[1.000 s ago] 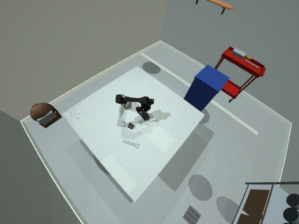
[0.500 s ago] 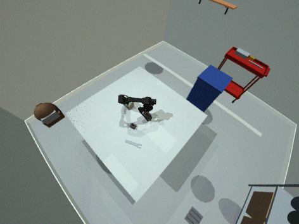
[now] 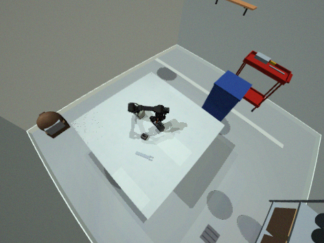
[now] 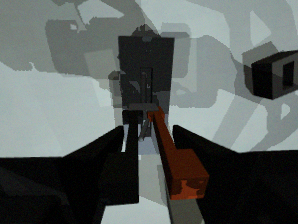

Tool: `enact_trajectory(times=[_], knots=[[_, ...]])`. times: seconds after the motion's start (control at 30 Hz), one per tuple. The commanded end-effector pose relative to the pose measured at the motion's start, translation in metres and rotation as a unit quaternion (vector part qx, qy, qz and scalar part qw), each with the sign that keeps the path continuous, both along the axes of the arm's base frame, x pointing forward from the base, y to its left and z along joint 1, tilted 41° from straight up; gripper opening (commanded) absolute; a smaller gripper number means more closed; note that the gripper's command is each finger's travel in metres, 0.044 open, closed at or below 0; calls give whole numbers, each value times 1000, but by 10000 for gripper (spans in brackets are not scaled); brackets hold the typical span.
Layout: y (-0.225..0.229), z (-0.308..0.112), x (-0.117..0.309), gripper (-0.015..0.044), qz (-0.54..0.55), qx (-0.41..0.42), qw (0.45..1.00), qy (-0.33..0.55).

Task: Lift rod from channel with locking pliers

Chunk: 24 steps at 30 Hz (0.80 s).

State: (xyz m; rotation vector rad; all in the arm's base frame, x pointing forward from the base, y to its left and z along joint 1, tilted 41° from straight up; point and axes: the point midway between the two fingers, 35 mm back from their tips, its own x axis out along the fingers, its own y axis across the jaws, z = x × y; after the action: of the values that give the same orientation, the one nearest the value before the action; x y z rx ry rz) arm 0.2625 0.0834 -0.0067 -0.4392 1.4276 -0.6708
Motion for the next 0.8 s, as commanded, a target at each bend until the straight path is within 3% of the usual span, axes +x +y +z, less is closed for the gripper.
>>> enact_trajectory(times=[0.0, 0.77], knots=[[2, 0, 1, 104, -2, 1, 1000, -2], [16, 10, 2, 104, -1, -5, 1000, 0]])
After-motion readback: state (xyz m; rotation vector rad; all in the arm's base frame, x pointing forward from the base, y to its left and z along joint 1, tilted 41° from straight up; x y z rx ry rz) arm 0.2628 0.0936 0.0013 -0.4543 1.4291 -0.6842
